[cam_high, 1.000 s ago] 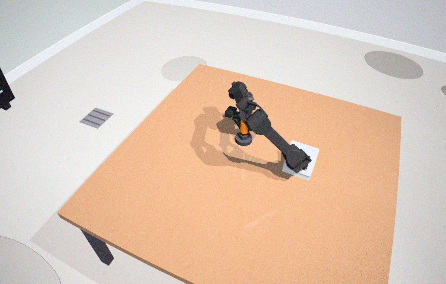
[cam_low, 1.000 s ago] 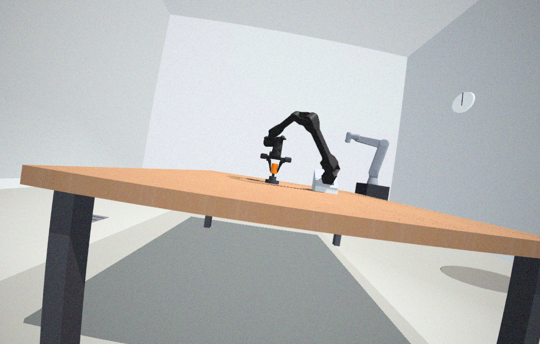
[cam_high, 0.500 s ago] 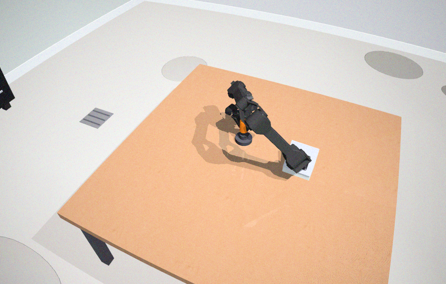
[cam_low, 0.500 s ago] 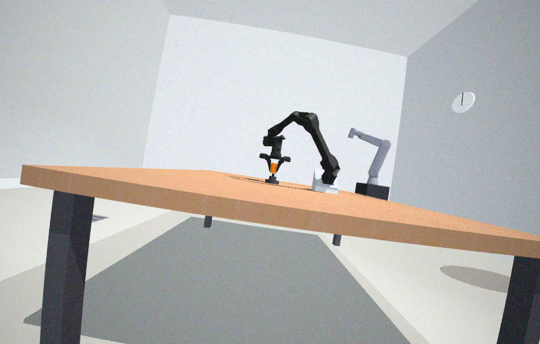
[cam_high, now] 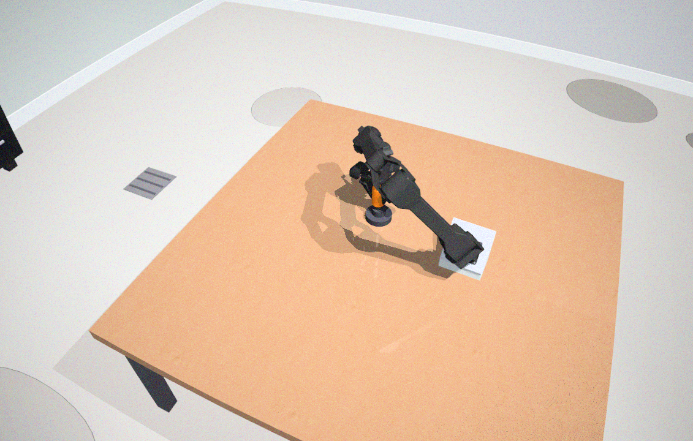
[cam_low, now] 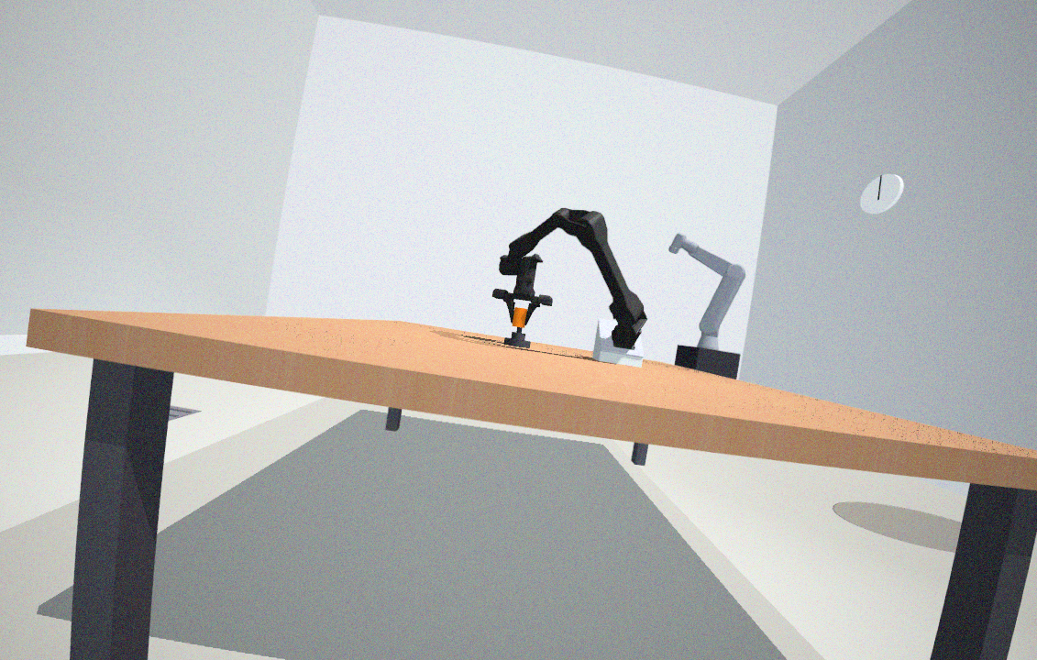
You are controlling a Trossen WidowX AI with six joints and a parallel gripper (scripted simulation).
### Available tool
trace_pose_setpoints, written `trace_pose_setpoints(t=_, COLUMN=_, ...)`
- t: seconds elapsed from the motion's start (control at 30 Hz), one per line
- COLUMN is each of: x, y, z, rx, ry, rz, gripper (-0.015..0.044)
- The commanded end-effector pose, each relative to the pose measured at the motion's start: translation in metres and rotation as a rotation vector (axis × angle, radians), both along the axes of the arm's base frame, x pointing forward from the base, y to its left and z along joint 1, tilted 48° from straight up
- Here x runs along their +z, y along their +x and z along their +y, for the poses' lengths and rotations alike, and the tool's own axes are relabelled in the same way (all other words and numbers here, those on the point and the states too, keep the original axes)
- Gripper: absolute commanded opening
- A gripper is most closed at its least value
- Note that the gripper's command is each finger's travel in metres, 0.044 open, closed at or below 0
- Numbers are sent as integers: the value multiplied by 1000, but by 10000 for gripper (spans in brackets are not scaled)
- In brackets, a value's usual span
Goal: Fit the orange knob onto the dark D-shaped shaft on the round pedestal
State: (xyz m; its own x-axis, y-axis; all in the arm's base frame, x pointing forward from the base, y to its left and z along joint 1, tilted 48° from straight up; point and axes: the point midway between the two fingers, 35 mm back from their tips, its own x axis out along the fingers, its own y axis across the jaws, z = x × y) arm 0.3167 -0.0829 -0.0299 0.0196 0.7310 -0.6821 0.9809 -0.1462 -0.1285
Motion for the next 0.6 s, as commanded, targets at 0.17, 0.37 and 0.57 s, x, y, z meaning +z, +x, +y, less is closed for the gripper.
trace_pose_setpoints(t=0.17, x=4, y=-2, z=-3, rx=-63, ry=2, rz=61, gripper=0)
trace_pose_setpoints(t=0.37, x=4, y=-6, z=-3, rx=-147, ry=5, rz=152, gripper=0)
trace_pose_setpoints(t=0.57, x=3, y=-5, z=-3, rx=-147, ry=5, rz=152, gripper=0)
